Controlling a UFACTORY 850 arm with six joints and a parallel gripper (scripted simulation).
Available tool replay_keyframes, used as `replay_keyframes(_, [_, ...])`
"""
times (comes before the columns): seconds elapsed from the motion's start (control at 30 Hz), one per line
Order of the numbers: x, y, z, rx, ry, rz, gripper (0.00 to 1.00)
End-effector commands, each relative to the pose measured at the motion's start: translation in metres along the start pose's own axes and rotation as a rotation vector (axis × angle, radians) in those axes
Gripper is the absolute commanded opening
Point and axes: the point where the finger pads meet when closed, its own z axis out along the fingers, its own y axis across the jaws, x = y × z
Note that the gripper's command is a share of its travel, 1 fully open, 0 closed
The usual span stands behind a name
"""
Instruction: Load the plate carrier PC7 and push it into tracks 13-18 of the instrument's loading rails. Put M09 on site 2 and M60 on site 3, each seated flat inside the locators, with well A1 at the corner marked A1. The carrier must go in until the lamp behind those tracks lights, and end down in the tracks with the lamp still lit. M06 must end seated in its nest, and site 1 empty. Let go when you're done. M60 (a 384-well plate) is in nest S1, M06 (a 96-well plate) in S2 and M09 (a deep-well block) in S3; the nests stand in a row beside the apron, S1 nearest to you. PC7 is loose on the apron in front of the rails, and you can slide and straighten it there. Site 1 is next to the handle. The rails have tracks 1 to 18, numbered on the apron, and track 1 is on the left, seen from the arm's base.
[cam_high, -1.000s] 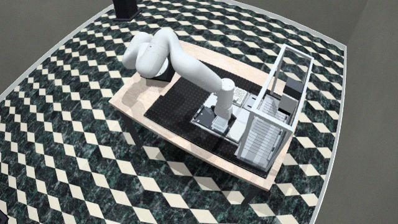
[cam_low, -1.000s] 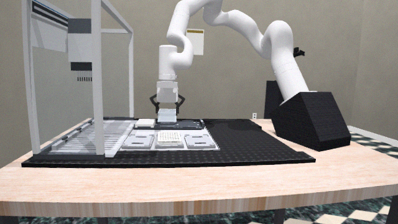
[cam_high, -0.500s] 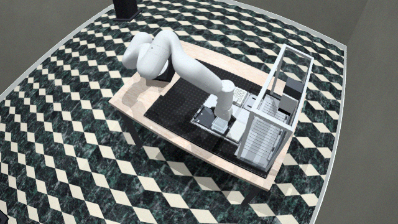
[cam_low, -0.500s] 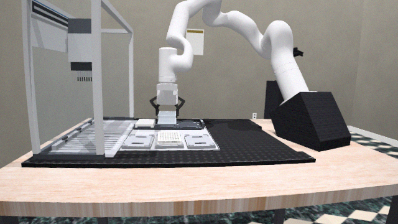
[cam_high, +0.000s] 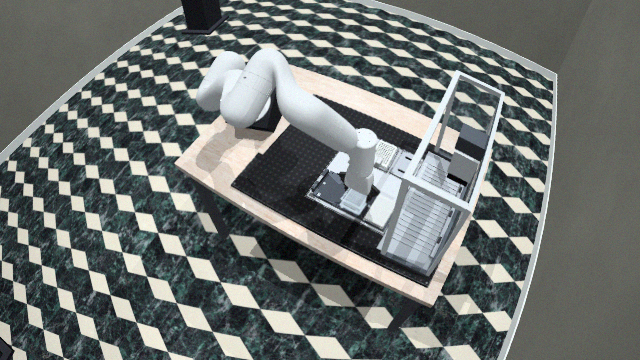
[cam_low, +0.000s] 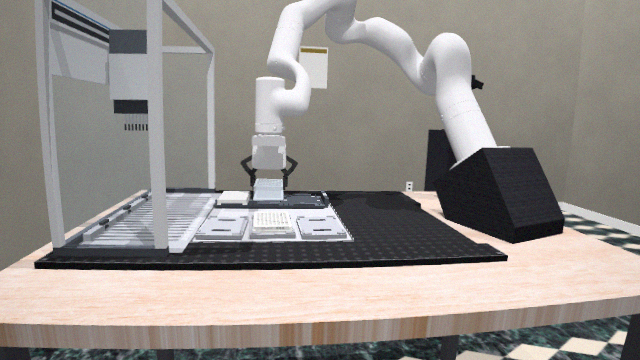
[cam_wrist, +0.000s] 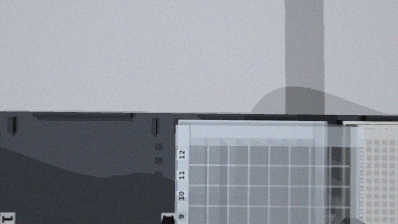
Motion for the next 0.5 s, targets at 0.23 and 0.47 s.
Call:
replay_keyframes(0.23, [0.0, 0.0008, 0.0048, -0.002, 0.0, 0.0, 0.0])
replay_keyframes(0.47, [0.0, 0.0008, 0.0094, -0.002, 0.0, 0.0, 0.0])
